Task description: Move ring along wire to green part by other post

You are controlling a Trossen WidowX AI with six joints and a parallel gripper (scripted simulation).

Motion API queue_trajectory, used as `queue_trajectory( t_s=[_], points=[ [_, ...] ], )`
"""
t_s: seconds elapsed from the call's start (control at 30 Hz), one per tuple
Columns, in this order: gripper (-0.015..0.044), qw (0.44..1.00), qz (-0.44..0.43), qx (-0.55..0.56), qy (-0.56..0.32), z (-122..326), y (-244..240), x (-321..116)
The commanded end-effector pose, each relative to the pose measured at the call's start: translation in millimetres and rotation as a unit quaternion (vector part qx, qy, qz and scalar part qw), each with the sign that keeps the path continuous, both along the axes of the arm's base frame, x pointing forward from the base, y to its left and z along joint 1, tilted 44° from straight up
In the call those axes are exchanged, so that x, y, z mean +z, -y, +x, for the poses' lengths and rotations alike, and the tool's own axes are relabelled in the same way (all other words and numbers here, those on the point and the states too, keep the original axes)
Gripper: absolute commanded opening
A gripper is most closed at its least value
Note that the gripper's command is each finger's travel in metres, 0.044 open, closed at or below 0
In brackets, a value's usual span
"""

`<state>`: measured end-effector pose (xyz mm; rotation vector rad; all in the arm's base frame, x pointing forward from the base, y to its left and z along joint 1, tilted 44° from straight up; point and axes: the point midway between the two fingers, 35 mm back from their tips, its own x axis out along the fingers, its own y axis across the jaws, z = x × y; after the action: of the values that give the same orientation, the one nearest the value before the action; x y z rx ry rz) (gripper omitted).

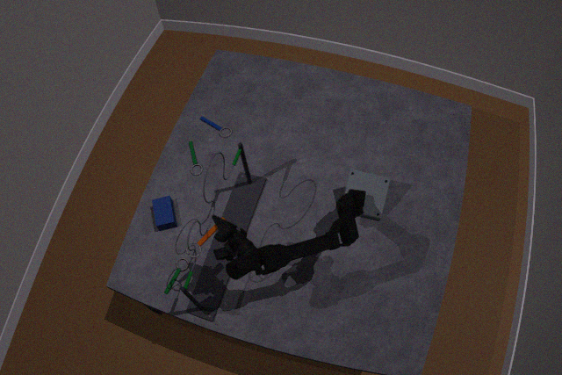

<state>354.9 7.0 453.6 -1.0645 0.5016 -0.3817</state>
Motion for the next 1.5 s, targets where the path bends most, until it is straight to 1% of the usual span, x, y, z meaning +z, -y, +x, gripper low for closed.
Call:
queue_trajectory(
  t_s=[0.0, 0.3, 0.53, 0.83, 1.47],
  points=[
    [-0.0150, 1.000, -0.020, -0.003, 0.001, -2, 4, 9],
    [-0.0150, 0.999, -0.048, -0.003, -0.002, -2, 9, 24],
    [-0.0150, 1.000, -0.027, -0.003, -0.001, -2, 9, 27],
    [-0.0150, 0.999, 0.031, -0.002, 0.004, -2, 7, 23],
    [-0.0150, 0.976, 0.218, 0.002, 0.022, 0, -7, 7]
  ],
)
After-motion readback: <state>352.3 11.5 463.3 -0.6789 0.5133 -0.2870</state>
